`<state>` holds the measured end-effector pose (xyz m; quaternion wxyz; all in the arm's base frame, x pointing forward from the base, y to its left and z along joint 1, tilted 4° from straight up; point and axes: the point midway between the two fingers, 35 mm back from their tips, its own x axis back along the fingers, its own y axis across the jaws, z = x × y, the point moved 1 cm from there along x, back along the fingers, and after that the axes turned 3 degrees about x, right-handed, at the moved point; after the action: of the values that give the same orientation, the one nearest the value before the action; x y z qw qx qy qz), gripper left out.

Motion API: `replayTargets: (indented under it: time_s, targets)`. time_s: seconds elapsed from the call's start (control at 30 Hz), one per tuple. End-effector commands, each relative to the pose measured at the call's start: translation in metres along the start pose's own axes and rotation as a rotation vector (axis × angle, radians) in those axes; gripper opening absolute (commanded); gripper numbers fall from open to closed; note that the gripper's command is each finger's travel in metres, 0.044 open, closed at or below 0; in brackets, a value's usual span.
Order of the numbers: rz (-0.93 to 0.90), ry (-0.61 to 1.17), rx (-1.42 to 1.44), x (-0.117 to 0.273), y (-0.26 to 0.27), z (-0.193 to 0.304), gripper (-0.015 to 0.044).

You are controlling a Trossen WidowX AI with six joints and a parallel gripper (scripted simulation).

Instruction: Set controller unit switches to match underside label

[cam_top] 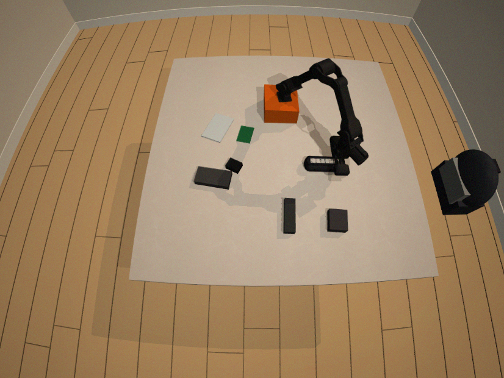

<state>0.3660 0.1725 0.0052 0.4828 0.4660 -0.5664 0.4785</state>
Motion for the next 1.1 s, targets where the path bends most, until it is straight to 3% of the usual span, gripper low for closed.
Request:
replayTargets:
  time_s: [0.0,0.07,0.2,0.5,0.7,1.07]
  targets:
    - [-0.001,0.005,-0.004,0.000,0.000,0.001,0.0338]
    - [0.000,0.002,-0.002,0.001,0.000,0.001,0.0338]
    - [0.000,0.000,0.000,0.000,0.000,0.000,0.0440]
    - [0.000,0.001,0.000,0.002,0.000,0.003,0.0440]
    - [0.000,0.006,0.000,0.040,0.003,0.060,0.0440]
    - [0.000,0.006,0.000,0.040,0.003,0.060,0.0440]
